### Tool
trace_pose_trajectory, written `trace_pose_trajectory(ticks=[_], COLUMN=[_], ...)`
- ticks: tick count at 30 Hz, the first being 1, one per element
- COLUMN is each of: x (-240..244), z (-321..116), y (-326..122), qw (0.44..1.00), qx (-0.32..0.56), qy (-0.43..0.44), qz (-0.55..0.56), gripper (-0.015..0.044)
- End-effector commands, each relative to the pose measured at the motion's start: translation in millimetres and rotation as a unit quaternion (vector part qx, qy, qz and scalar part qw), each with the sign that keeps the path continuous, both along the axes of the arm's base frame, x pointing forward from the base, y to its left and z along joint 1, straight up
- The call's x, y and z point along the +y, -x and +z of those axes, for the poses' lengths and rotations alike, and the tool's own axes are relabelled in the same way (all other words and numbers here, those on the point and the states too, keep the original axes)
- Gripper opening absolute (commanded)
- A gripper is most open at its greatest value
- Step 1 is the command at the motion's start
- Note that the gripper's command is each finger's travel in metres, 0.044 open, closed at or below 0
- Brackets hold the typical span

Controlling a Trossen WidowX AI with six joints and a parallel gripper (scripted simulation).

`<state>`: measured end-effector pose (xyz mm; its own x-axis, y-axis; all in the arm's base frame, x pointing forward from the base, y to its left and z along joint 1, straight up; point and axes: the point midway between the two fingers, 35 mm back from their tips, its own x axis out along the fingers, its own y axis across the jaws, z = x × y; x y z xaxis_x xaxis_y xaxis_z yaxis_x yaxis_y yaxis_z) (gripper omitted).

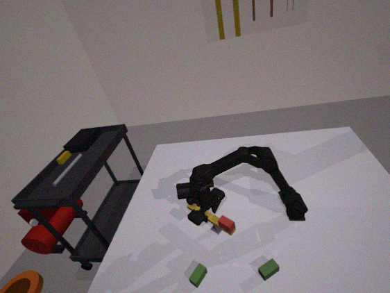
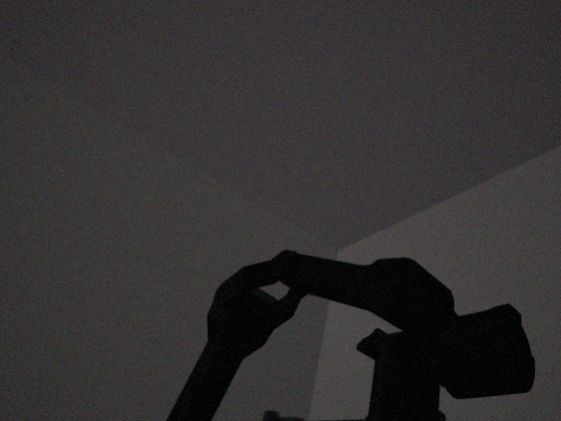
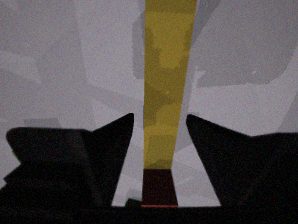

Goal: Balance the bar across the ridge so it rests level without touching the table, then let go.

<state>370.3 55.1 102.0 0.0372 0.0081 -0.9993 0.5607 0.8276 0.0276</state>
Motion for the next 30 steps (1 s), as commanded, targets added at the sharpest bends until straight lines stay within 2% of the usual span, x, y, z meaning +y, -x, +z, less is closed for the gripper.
trace_pose_trajectory(ticks=[1, 4, 8, 17, 30], x=[0, 0, 0, 0, -1], z=[0, 0, 7, 98, 100], y=[0, 0, -1, 3, 3], qw=[1.0, 1.0, 1.0, 1.0, 1.0], qx=[0.0, 0.0, 0.0, -0.004, -0.004], qy=[0.0, 0.0, 0.0, 0.0, 0.0], qz=[0.0, 0.0, 0.0, 0.0, 0.0], gripper=[0.0369, 0.044, 0.044, 0.044, 0.044])
